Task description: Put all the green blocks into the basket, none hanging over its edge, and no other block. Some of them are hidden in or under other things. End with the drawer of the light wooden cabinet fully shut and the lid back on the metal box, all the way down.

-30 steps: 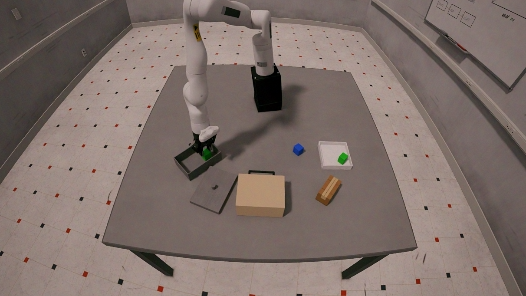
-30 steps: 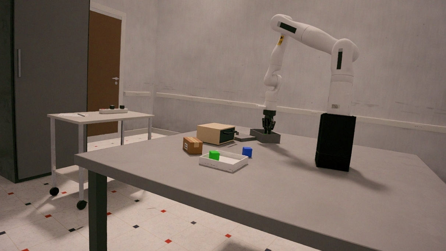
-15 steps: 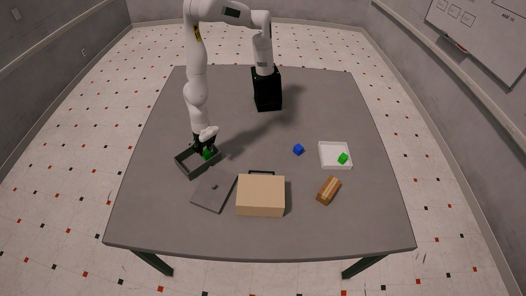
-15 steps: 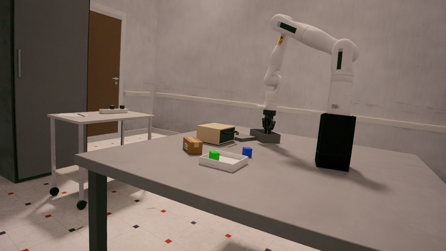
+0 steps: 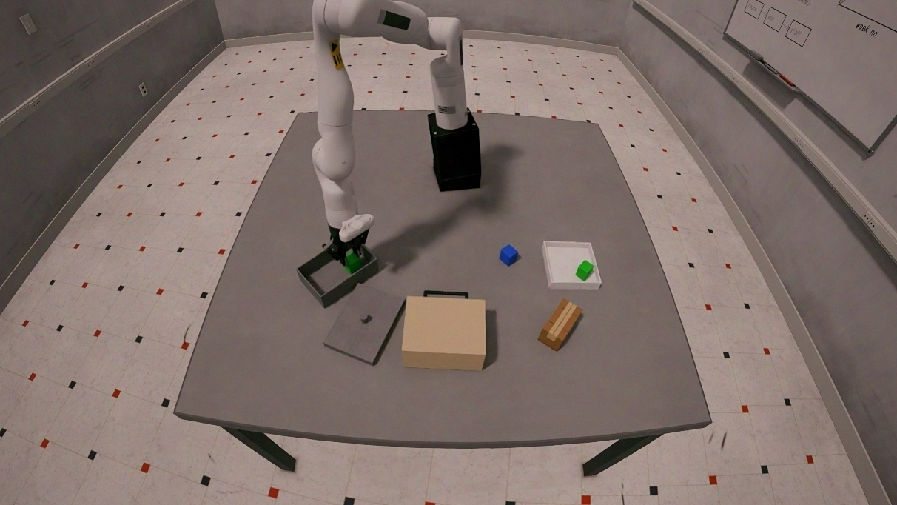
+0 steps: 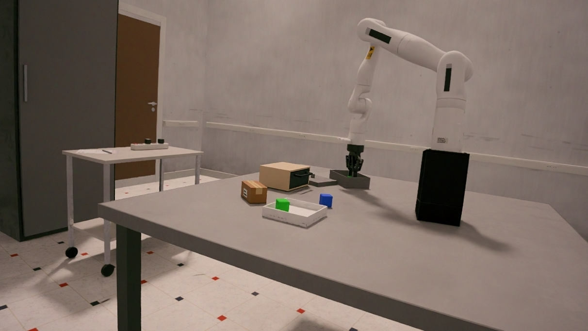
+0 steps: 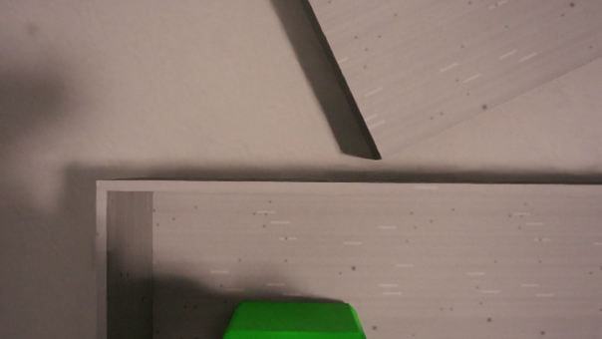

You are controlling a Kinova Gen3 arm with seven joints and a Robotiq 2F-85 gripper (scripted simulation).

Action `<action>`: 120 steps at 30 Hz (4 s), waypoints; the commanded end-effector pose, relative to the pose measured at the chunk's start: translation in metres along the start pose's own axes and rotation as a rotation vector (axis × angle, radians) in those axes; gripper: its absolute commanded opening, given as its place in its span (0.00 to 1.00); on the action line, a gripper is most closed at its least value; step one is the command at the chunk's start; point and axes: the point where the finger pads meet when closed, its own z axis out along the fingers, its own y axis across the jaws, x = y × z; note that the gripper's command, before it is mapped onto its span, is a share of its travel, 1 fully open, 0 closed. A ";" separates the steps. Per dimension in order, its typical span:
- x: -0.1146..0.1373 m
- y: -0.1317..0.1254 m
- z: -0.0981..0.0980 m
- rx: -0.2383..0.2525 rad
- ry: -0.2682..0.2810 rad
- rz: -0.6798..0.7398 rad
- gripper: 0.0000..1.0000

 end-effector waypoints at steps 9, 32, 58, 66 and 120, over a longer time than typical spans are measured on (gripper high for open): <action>0.000 0.001 -0.020 -0.002 0.001 0.000 0.10; 0.000 0.001 -0.104 -0.002 0.001 0.000 0.10; 0.000 0.001 -0.138 -0.002 0.001 0.000 0.10; 0.005 0.000 -0.138 -0.002 0.001 0.000 0.10; 0.374 -0.310 -0.139 0.006 0.004 -0.007 0.10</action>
